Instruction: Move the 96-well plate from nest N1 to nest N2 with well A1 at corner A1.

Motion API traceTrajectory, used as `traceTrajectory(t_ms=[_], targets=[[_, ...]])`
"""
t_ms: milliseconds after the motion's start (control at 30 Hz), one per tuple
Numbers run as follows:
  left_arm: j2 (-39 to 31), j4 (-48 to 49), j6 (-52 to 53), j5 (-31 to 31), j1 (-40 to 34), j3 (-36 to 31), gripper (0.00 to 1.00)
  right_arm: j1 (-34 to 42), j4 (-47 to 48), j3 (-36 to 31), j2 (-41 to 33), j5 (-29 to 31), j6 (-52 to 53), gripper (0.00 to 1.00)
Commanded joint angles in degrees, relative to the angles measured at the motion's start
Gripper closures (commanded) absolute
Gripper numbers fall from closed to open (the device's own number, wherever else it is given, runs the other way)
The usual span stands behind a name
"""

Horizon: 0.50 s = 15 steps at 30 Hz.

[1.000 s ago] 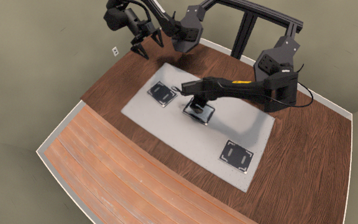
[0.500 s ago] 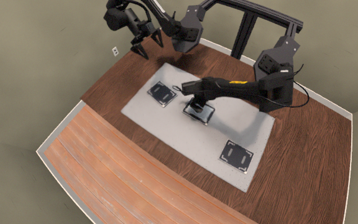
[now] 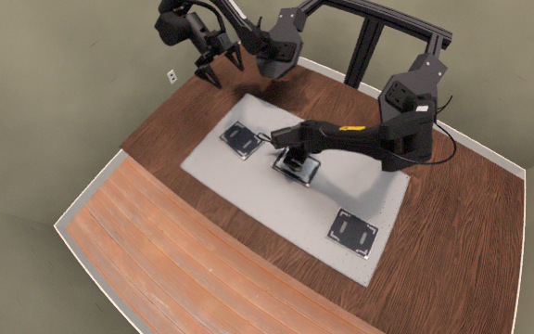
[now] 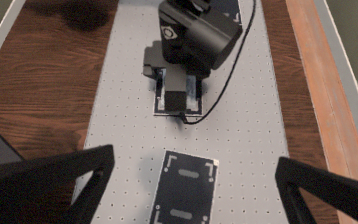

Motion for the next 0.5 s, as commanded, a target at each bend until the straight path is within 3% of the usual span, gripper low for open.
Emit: traceTrajectory(t_ms=[0, 467], targets=[[0.7, 2.4, 1.2, 0.9, -0.5, 0.2, 0.0, 0.5, -1.3, 1.2, -0.5, 0.0, 0.3, 0.0], [2.3, 5.3, 3.1, 1.3, 0.9, 0.3, 0.0, 0.5, -1.3, 1.2, -0.5, 0.0, 0.3, 0.0]])
